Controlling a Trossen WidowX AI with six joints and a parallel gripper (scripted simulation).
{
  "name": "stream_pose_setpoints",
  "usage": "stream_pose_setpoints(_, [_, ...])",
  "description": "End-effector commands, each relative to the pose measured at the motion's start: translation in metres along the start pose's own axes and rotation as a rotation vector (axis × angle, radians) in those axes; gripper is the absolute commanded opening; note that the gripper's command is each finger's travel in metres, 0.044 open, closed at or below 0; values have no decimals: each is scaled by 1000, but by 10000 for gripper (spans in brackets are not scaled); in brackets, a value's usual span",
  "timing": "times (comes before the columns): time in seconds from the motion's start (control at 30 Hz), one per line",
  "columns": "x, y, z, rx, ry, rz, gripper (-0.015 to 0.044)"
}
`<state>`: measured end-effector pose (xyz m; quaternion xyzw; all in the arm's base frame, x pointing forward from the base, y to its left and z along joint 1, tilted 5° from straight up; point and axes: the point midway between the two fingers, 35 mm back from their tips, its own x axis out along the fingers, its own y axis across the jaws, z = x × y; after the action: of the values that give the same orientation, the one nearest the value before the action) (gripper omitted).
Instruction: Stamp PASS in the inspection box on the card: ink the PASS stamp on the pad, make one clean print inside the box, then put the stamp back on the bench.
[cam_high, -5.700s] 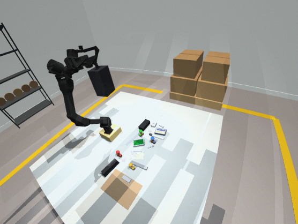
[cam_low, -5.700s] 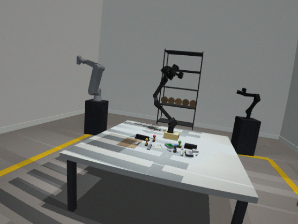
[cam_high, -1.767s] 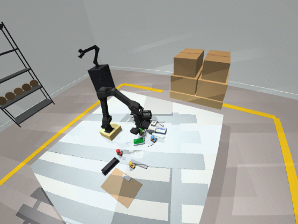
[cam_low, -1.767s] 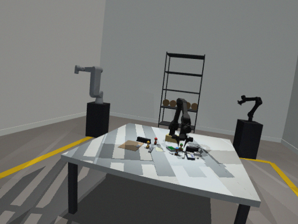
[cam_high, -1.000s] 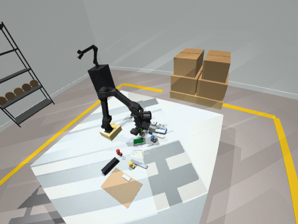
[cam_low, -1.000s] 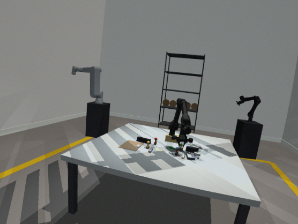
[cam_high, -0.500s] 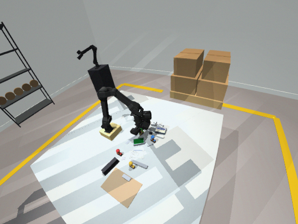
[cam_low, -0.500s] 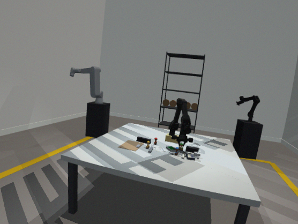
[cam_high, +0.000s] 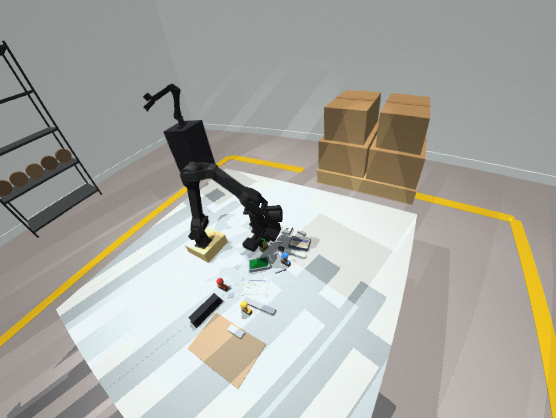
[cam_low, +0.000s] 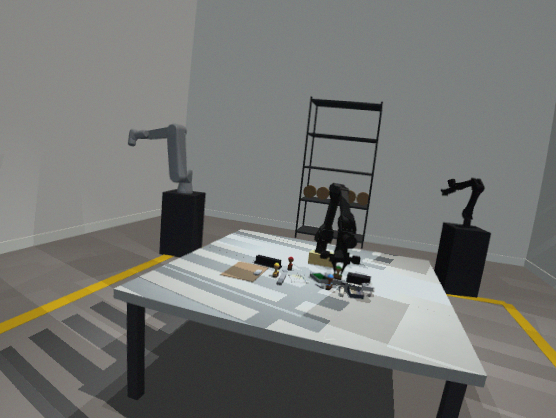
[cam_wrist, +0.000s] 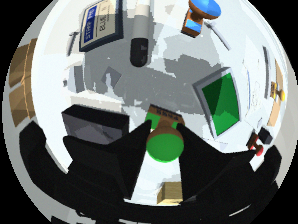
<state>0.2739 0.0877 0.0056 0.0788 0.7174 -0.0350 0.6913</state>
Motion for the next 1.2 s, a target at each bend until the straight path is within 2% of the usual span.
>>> stream_pose_setpoints(0.0, [-3, 0, 1, -3, -1, 2, 0])
stream_pose_setpoints(1.17, [-20, 1, 2, -3, -1, 4, 0])
